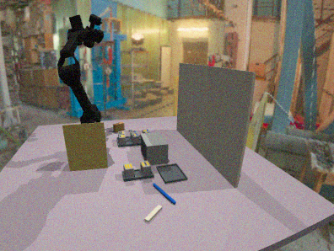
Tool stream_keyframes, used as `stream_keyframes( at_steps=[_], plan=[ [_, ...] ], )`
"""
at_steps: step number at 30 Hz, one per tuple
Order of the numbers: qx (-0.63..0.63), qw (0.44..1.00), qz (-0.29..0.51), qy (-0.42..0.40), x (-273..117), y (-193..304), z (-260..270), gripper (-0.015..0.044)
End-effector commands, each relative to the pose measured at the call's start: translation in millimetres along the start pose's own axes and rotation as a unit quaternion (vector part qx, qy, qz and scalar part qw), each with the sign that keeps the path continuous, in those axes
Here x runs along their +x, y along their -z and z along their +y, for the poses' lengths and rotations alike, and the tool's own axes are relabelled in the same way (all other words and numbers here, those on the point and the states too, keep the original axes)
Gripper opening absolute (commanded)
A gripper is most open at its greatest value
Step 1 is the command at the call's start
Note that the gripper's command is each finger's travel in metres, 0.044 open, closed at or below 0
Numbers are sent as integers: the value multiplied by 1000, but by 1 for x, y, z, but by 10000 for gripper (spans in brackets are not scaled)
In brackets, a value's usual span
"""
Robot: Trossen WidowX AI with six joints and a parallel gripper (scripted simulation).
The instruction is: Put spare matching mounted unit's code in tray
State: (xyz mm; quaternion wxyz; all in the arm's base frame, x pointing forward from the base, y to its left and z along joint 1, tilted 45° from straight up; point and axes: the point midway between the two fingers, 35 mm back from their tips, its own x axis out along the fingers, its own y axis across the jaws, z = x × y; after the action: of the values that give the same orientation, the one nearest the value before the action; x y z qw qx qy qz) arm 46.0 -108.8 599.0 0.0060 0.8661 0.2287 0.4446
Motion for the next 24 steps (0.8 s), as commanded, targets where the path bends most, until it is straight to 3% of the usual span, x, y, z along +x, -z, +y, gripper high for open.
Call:
stream_keyframes(
  at_steps=[1,7,11,17,21,24],
  plan=[
    [0,1000,0,0,0,0,0,426],
    [-8,1000,-2,2,1,0,-3,440],
    [-161,985,-38,54,30,-7,-56,440],
    [-383,906,-97,153,74,-52,-134,440],
    [-443,869,-111,188,87,-74,-154,440],
    [-518,808,-132,248,101,-112,-180,440]
  ],
)
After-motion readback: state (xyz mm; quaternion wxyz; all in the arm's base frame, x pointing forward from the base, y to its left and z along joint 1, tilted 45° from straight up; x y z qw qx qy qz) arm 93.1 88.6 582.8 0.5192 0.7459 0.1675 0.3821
